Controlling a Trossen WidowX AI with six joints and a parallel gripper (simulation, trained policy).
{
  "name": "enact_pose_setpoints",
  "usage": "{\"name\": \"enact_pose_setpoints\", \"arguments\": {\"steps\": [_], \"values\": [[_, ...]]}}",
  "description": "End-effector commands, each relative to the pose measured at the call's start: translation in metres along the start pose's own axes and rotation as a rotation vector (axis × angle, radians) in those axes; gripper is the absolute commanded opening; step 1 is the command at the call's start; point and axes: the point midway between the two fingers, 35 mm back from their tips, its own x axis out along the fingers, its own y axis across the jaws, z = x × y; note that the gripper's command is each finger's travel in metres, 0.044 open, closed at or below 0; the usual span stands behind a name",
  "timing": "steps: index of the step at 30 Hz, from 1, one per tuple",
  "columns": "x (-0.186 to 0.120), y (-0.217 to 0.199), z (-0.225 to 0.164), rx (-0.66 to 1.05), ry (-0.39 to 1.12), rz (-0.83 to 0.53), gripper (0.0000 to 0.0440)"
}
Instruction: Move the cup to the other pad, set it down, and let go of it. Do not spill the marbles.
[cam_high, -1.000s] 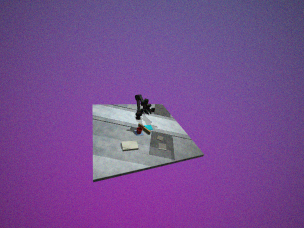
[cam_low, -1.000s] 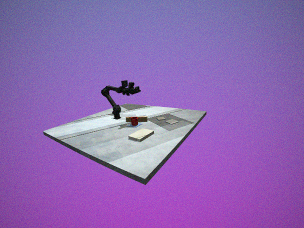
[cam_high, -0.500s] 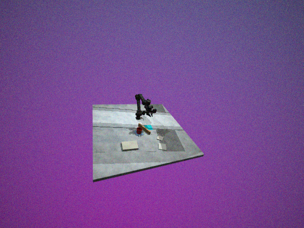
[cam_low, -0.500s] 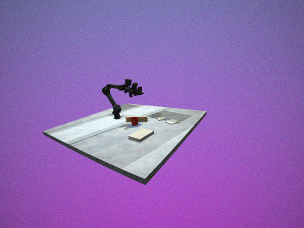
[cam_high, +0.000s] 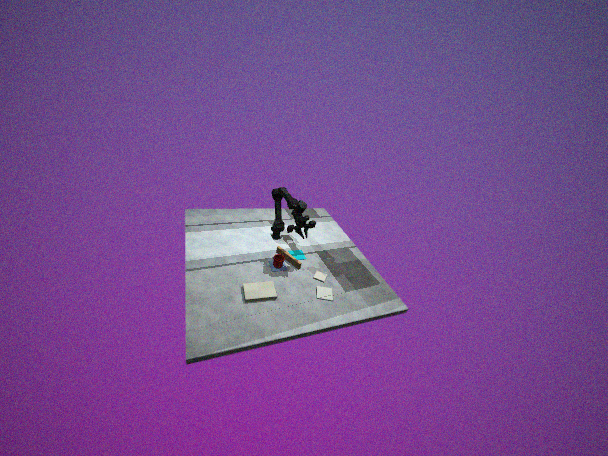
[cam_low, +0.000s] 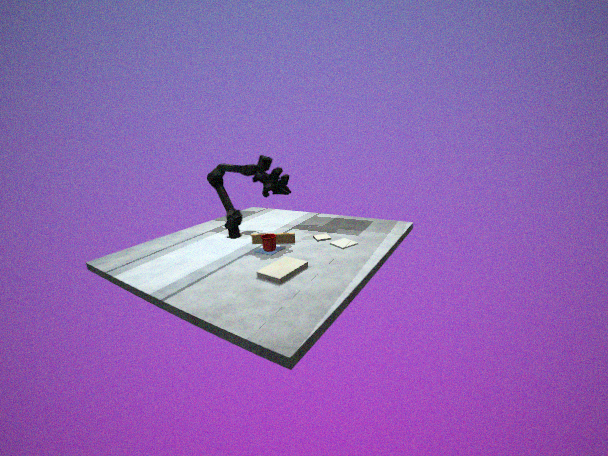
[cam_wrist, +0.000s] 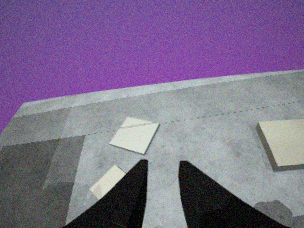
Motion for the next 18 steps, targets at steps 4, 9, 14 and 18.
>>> {"name": "enact_pose_setpoints", "arguments": {"steps": [4, 9, 14, 18], "values": [[0.009, 0.002, -0.009, 0.023, 0.1, -0.023, 0.0085], [0.015, 0.003, -0.016, 0.034, 0.181, -0.043, 0.0089], [0.02, 0.003, -0.024, 0.036, 0.262, -0.067, 0.0093], [0.023, 0.001, -0.031, 0.033, 0.327, -0.087, 0.0097]]}}
